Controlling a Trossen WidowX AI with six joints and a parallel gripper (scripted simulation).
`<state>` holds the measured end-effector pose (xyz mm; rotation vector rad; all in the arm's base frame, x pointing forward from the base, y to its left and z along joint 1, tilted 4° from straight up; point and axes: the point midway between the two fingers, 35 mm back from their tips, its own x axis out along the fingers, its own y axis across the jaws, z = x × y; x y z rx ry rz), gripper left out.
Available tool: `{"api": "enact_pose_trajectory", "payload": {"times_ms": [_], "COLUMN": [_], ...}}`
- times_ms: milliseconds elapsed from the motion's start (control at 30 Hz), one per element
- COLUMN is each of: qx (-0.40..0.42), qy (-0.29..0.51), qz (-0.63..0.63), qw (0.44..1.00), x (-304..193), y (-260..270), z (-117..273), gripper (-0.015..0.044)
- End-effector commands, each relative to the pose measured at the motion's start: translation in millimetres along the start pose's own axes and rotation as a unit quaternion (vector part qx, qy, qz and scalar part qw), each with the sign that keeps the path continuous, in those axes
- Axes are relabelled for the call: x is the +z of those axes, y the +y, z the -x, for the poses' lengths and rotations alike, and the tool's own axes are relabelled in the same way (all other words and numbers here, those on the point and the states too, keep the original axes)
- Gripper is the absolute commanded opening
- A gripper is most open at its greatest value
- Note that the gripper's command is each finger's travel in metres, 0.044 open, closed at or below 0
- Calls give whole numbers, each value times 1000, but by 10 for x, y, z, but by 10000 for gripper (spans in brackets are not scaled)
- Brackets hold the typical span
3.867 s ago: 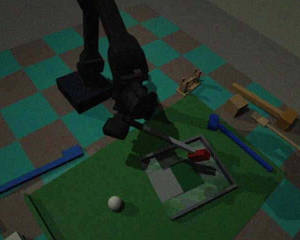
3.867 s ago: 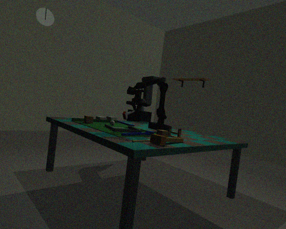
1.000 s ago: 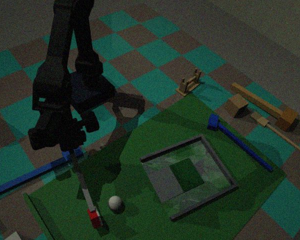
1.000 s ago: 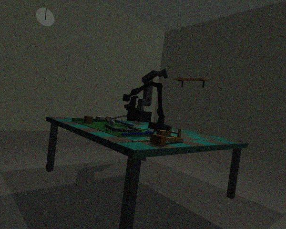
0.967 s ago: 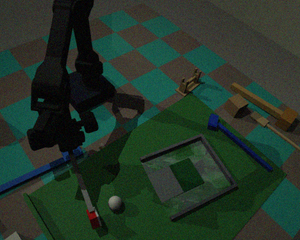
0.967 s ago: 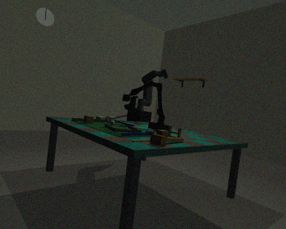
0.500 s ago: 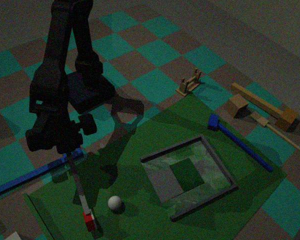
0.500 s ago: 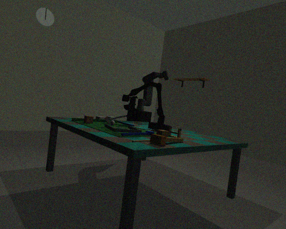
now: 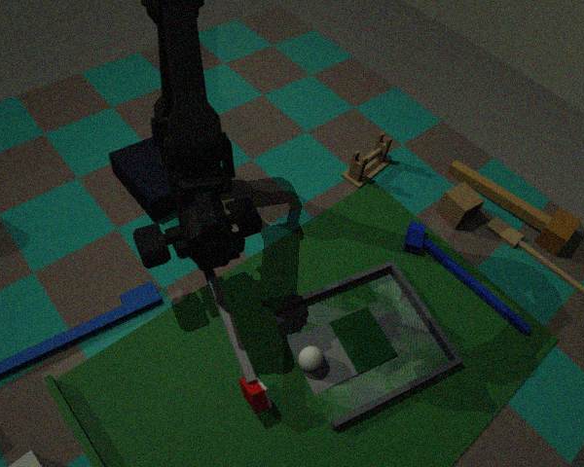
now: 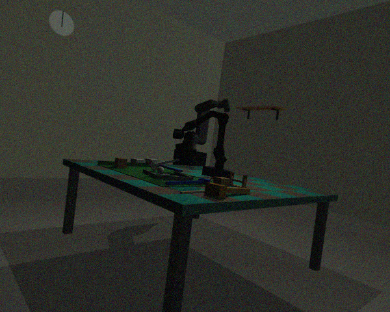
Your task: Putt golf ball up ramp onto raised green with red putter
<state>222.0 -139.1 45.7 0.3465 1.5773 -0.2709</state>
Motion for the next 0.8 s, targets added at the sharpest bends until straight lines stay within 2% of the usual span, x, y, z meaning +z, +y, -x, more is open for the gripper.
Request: {"api": "enact_pose_trajectory", "payload": {"times_ms": [0,333,767], "qx": [-1,-1,0], "qy": [-5,-5,-1], "qz": [-3,-3,-2], "qw": [1000,1000,1000], "x": [12,-1,-4], "y": [18,17,18], "z": [117,588,515], "gripper": [0,0,0]}}
